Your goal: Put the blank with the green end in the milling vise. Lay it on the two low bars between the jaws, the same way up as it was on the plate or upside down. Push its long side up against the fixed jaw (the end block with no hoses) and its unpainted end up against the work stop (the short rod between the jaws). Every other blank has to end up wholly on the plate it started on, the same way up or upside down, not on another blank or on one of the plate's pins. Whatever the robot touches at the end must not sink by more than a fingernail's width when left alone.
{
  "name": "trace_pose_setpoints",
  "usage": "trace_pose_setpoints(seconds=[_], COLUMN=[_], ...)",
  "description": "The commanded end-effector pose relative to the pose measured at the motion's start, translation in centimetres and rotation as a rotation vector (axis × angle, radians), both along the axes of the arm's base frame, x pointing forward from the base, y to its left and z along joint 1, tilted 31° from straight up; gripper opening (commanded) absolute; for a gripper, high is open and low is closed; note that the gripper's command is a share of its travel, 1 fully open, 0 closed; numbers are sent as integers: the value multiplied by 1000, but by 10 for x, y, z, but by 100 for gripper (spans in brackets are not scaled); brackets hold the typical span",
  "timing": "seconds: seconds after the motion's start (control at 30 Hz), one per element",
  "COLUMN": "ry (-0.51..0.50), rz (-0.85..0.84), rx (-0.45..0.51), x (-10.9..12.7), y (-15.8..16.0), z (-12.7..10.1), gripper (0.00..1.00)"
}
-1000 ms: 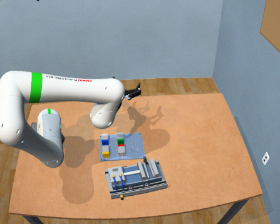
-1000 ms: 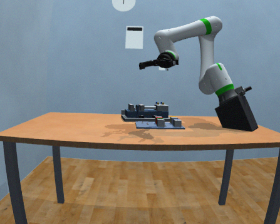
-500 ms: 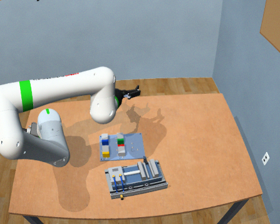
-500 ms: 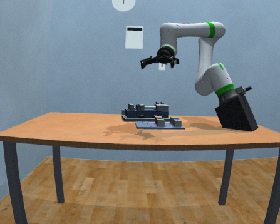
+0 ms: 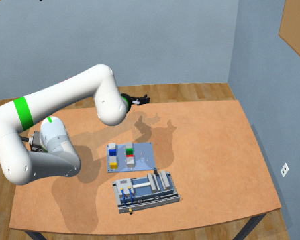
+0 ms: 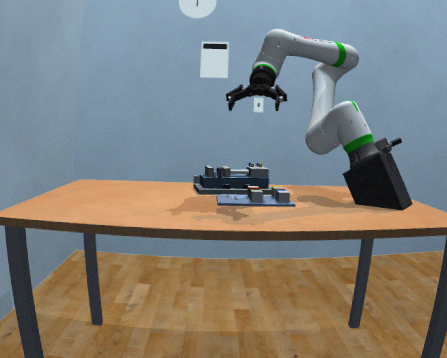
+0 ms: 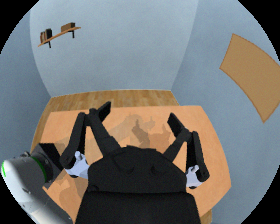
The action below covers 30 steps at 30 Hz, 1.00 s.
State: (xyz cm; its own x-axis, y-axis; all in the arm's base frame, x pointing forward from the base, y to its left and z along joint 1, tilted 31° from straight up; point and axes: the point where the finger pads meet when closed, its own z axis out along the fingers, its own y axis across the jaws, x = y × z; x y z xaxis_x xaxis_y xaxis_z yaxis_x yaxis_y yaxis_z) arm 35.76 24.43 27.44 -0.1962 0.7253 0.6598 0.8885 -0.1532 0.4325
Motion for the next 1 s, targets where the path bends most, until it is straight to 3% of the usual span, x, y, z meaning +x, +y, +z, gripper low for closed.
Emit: trace_pose_setpoints(seconds=[0.0, 0.37, 0.47, 0.97], ry=[1, 12, 18, 31], rz=[-9, -42, -23, -68], rx=[-41, -206, -189, -399], x=[-3, -15, -14, -30], y=[-5, -29, -30, -60], z=[2, 5, 6, 9], gripper=[100, 100, 100, 100])
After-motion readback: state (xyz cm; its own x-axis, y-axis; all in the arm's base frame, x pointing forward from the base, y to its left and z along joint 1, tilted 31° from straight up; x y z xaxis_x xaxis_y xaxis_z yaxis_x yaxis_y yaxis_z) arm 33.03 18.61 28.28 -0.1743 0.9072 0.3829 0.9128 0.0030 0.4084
